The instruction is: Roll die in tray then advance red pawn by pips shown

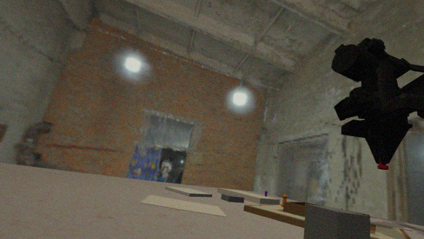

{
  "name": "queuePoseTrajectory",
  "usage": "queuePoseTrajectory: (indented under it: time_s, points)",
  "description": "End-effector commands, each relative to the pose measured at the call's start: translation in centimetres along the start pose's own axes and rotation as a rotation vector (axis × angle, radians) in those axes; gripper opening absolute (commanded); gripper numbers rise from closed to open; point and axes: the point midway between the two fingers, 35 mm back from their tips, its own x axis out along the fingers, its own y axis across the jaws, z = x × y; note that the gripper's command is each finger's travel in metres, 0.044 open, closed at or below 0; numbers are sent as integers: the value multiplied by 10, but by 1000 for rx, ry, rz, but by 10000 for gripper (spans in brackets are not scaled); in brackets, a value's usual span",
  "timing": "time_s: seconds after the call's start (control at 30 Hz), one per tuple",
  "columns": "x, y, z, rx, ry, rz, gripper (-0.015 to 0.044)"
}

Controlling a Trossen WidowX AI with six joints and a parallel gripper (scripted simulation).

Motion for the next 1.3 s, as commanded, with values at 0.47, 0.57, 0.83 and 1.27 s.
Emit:
queuePoseTrajectory:
  time_s: [0.47,0.57,0.83,1.27]
  points:
    - [48,-74,-49,-4,6,-14,0]
    - [56,-82,-60,-2,10,-18,0]
    - [66,-88,-69,-1,14,-22,0]
    - [99,-89,-69,-1,15,-23,0]
